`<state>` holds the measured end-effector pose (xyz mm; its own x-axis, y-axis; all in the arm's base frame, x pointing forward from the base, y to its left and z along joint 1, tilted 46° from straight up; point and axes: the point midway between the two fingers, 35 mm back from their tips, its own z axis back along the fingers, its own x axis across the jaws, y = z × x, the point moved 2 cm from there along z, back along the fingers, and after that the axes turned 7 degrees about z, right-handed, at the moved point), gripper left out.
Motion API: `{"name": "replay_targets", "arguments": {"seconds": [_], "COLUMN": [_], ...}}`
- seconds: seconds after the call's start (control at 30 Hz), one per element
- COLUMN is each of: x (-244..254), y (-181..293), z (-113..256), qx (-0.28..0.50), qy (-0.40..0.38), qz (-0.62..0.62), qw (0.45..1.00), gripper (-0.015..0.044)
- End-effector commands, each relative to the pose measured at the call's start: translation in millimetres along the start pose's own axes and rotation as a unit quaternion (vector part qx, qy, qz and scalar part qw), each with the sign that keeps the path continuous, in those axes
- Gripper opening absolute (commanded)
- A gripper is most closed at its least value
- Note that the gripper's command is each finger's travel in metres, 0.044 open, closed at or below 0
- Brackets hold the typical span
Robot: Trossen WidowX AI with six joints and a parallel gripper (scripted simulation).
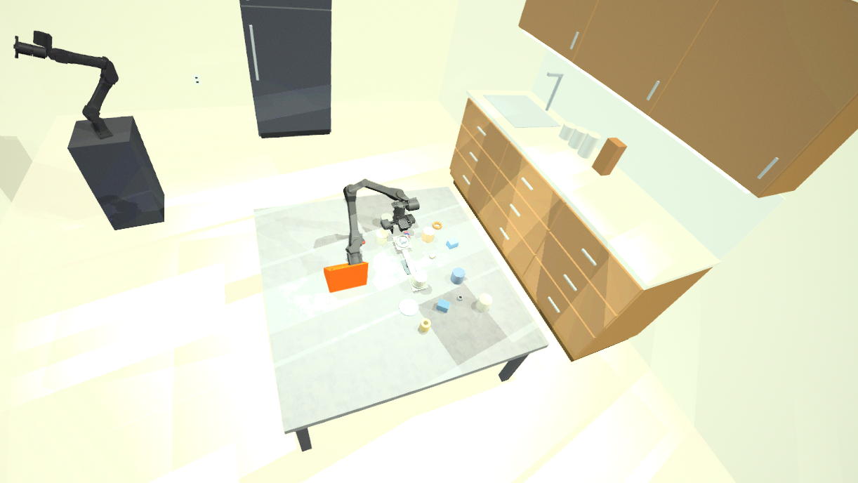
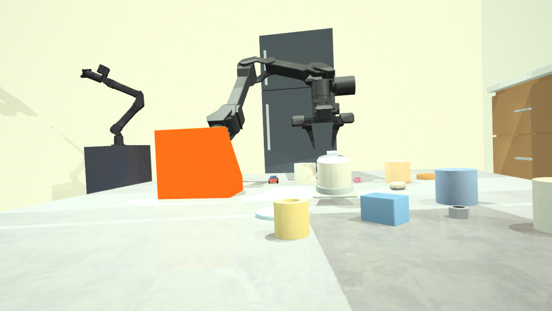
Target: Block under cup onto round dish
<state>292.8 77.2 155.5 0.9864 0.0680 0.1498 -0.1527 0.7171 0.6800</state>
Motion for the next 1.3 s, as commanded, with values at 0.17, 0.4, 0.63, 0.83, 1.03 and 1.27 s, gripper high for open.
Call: {"name": "replay_targets", "arguments": {"seconds": [0.17, 0.4, 0.63, 0.83, 1.03, 1.27], "x": [17.5, 17.4, 17.7, 17.9, 17.7, 17.3], "y": [-49.6, -49.2, -49.1, -48.8, -48.4, -47.7], "z": [18.0, 4.3, -4.2, -13.9, -23.5, -33.5], "qx": [0.015, 0.015, 0.015, 0.015, 0.015, 0.016], "qy": [0.002, 0.002, 0.002, 0.001, 0.001, 0.001], "qz": [0.006, 0.006, 0.006, 0.006, 0.006, 0.006], "qw": [1.000, 1.000, 1.000, 1.000, 1.000, 1.000], "gripper": [0.0260, 0.0260, 0.0260, 0.0260, 0.0260, 0.0260]}}
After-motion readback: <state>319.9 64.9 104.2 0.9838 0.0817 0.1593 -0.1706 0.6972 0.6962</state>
